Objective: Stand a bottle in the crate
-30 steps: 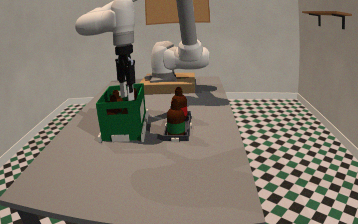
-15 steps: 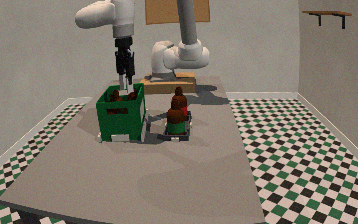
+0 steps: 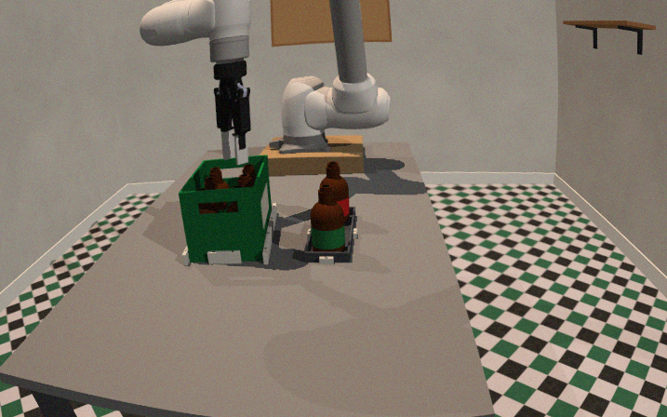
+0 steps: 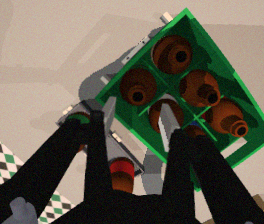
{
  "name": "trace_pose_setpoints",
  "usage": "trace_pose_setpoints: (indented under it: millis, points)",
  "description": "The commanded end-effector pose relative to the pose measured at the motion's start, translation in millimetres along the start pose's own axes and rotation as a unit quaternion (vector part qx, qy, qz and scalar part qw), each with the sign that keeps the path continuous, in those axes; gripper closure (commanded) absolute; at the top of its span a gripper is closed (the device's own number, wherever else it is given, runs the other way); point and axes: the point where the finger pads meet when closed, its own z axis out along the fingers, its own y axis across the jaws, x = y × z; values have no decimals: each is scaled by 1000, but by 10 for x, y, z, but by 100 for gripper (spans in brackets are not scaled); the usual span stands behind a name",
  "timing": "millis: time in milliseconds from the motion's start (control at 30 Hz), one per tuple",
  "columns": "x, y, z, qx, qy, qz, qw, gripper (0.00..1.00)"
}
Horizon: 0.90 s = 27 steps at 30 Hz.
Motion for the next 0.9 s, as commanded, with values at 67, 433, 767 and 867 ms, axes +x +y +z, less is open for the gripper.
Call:
trace_pose_setpoints:
  millis: [67, 433, 767, 867]
  points:
    - [0, 0, -27, 0, 0, 0, 1000, 62]
    - [0, 0, -29, 0, 0, 0, 1000, 100]
    - [0, 0, -29, 0, 0, 0, 1000, 100]
    - [0, 0, -29, 0, 0, 0, 1000, 100]
